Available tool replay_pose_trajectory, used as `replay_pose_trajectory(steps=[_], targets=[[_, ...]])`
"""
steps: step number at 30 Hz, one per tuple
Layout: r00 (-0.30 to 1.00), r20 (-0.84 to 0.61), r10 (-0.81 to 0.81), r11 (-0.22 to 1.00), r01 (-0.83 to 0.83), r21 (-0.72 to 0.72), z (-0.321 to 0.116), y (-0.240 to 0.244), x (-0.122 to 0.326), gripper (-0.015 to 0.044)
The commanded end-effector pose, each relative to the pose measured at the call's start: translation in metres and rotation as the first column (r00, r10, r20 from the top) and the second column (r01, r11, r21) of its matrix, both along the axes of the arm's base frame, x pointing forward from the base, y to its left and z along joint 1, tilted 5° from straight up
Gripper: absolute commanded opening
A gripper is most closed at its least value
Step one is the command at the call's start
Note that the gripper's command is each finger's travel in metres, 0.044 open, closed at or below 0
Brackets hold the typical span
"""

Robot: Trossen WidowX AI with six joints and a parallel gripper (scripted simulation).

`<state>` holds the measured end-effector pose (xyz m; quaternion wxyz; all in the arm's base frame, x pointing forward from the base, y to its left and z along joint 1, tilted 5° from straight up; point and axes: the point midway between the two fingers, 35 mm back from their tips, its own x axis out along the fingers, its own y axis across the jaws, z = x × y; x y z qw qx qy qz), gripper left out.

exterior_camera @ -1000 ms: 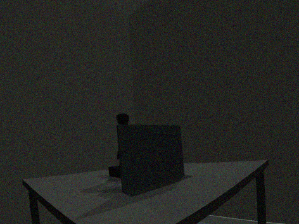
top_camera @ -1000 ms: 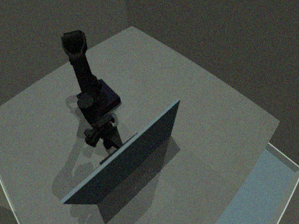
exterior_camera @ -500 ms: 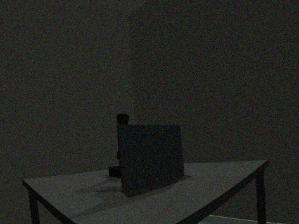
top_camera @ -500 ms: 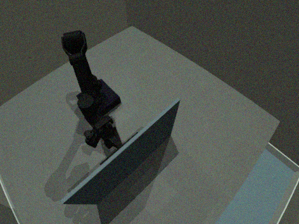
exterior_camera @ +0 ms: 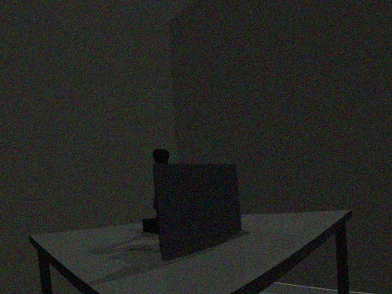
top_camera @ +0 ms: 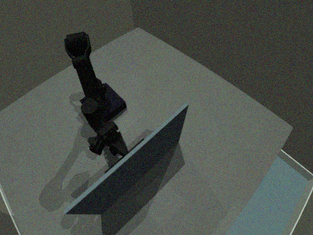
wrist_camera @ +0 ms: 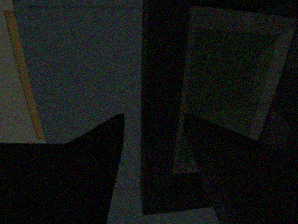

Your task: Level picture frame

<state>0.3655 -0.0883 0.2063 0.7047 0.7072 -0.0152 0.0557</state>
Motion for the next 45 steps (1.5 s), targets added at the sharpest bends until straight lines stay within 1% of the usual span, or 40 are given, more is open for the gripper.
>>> replay_pose_trajectory(steps=[1,4,10,12,17,18,19,23,26,32,45], targets=[[1.0,0.0,-0.001,1.0,0.001,-0.004,0.0,0.0,0.0,0.026],[1.0,0.001,-0.002,1.0,0.002,-0.017,0.0,-0.002,-0.008,0.026],[1.0,0.008,-0.011,0.991,0.012,-0.136,-0.009,-0.009,-0.083,0.026],[1.0,0.008,-0.013,0.987,0.014,-0.162,-0.013,-0.007,-0.097,0.026],[1.0,0.008,-0.013,0.986,0.014,-0.165,-0.014,-0.007,-0.099,0.026],[1.0,0.013,-0.019,0.989,0.021,-0.148,-0.01,-0.01,-0.093,0.026],[1.0,0.023,-0.019,0.989,0.022,-0.146,-0.007,-0.012,-0.097,0.026],[0.997,0.073,-0.014,0.99,0.024,-0.141,0.012,-0.02,-0.129,0.026],[0.996,0.084,-0.011,0.988,0.023,-0.153,0.021,-0.02,-0.153,0.026],[1.0,0.012,-0.011,0.986,0.012,-0.165,0.019,-0.012,-0.191,0.026],[1.0,-0.003,-0.013,0.986,0.012,-0.165,0.017,-0.01,-0.195,0.026]])
